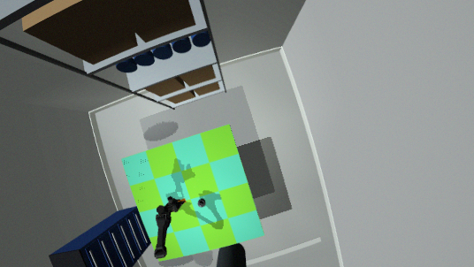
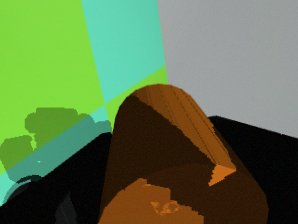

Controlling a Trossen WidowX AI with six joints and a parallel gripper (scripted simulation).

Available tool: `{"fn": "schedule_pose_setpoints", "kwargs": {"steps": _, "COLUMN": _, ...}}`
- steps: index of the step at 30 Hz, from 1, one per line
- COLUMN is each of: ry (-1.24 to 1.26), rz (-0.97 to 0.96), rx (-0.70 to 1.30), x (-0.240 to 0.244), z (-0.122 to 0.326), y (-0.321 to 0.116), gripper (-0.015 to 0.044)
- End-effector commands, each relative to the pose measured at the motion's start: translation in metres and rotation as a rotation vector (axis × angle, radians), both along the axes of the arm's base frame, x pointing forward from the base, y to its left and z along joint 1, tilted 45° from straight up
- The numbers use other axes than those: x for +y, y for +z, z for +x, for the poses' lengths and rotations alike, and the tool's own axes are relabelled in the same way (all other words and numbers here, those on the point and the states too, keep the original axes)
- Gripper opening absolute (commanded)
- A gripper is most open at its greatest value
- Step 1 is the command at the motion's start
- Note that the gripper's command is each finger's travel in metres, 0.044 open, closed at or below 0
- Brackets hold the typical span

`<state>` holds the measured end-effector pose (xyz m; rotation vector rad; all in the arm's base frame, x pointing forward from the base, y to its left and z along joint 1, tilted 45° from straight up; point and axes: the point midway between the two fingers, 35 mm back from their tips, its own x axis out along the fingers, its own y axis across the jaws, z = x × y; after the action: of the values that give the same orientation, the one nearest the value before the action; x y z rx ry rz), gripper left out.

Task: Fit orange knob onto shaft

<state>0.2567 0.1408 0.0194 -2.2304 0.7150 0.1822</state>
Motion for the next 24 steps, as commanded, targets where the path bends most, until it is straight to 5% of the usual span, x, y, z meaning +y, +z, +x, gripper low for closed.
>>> {"fn": "schedule_pose_setpoints", "kwargs": {"steps": 1, "ry": -0.004, "rz": -0.004, "rx": 0.003, "x": -0.003, "z": 0.0, "y": -0.002, "gripper": 0.0}}
{"fn": "schedule_pose_setpoints", "kwargs": {"steps": 24, "ry": -0.316, "rz": 0.036, "rx": 0.329, "x": -0.031, "z": 0.012, "y": -0.03, "gripper": 0.0}}
